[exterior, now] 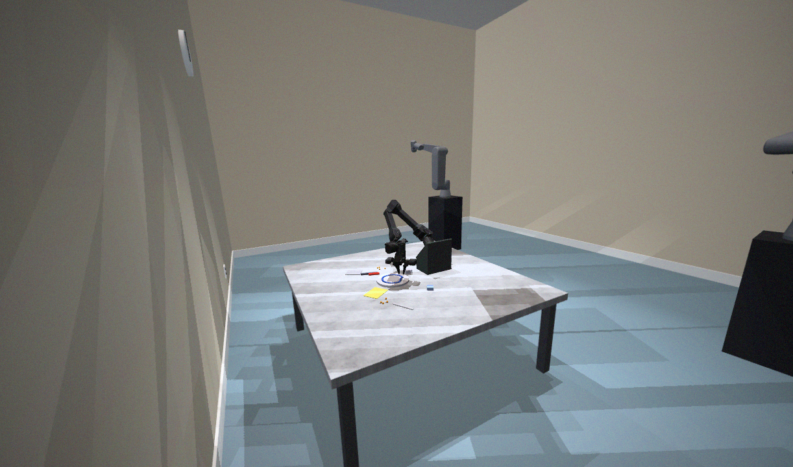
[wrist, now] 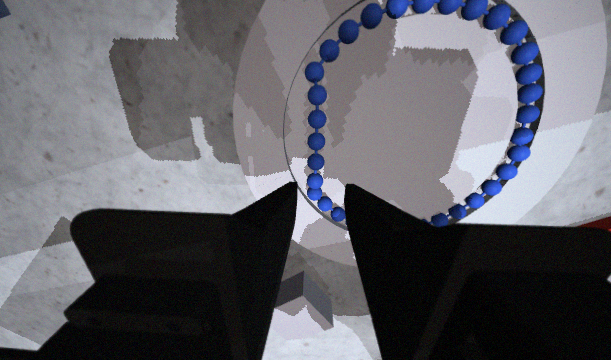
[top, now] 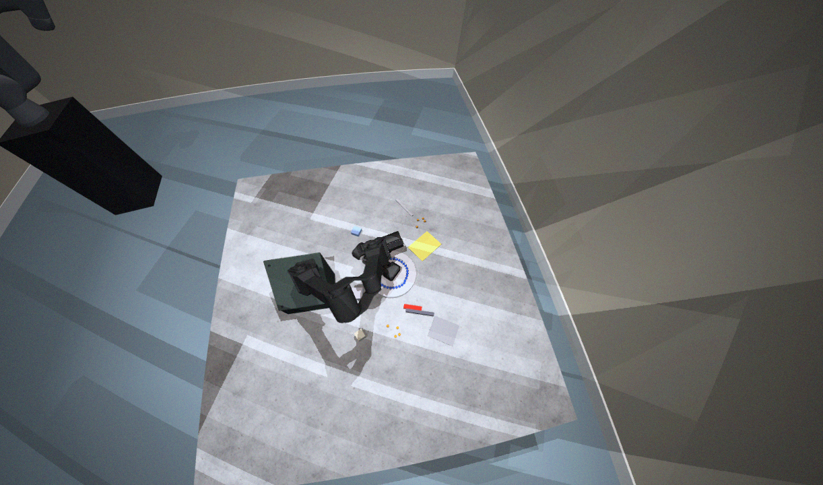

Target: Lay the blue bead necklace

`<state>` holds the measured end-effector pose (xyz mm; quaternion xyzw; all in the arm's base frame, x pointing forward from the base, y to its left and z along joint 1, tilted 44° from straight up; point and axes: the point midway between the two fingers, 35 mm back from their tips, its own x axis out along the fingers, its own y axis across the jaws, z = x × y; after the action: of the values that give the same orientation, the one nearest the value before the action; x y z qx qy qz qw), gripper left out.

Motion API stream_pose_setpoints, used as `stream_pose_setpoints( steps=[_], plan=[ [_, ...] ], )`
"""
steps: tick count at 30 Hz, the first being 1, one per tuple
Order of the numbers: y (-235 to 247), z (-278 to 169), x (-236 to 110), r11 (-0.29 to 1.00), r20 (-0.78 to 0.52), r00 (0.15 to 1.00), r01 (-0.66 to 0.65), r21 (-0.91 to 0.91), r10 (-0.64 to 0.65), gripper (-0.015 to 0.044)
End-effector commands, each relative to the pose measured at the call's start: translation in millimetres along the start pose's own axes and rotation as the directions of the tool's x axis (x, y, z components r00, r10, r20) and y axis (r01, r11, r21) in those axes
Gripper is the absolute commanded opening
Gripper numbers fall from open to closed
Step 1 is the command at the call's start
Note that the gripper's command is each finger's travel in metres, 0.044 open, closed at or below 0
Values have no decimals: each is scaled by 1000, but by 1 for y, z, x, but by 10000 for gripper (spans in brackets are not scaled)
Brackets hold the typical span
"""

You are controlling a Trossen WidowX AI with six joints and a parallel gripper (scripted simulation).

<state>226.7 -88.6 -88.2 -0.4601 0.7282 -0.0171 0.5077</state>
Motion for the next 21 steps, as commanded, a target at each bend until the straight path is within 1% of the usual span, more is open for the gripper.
stream_pose_setpoints(
  steps=[1,10,14,18,19,21],
  plan=[
    [2,-2,7,1000,-9,1000,-1,-9,1,120],
    [3,-3,22,1000,-13,1000,-3,-11,3,120],
    [3,-3,23,1000,-13,1000,-3,-11,3,120],
    [2,-2,20,1000,-6,1000,-5,-3,5,15],
    [2,-2,20,1000,-6,1000,-5,-3,5,0],
    [2,-2,20,1000,-6,1000,-5,-3,5,0]
  ],
)
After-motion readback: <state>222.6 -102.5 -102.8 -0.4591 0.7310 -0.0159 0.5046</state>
